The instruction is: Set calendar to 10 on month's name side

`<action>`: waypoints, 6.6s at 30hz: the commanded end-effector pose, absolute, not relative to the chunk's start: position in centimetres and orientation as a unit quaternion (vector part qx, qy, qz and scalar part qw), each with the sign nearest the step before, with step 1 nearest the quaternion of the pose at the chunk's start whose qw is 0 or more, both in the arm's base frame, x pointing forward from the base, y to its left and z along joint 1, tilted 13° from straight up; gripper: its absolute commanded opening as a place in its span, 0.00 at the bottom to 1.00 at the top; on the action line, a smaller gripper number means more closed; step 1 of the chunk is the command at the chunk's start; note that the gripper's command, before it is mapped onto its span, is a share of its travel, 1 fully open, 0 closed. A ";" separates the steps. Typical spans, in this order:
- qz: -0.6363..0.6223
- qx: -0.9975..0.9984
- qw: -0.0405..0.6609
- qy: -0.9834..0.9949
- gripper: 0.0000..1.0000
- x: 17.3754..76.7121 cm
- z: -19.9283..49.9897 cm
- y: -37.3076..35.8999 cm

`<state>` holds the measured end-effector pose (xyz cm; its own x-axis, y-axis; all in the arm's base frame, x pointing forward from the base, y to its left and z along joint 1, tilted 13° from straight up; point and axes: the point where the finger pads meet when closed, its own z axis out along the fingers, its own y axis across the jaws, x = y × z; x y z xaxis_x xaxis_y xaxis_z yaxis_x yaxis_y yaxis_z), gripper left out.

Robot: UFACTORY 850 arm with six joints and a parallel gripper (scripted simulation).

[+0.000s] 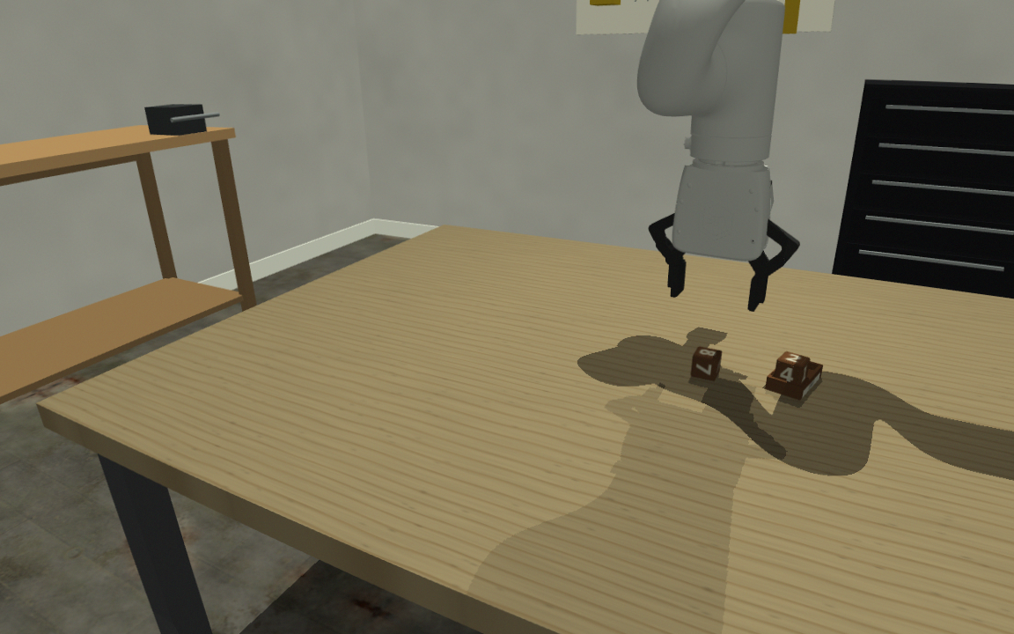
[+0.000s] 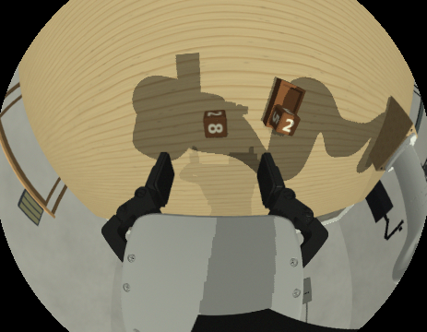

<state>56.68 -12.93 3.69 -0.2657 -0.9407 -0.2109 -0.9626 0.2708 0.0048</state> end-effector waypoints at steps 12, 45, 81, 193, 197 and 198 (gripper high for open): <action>0.063 -0.625 0.091 0.773 0.47 56.8 3.7 -12.9; 0.063 -0.625 0.091 0.773 0.47 56.8 3.7 -12.9; 0.063 -0.625 0.091 0.773 0.47 56.9 0.6 -12.2; 0.063 -0.625 0.091 0.773 0.47 57.2 -1.4 -11.8; 0.063 -0.625 0.091 0.773 0.47 57.2 -1.4 -11.8; 0.063 -0.625 0.091 0.773 0.47 57.2 -1.4 -11.8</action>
<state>57.07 -11.79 -1.46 -0.2026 -0.9543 -0.2198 -0.9774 0.2110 -0.0153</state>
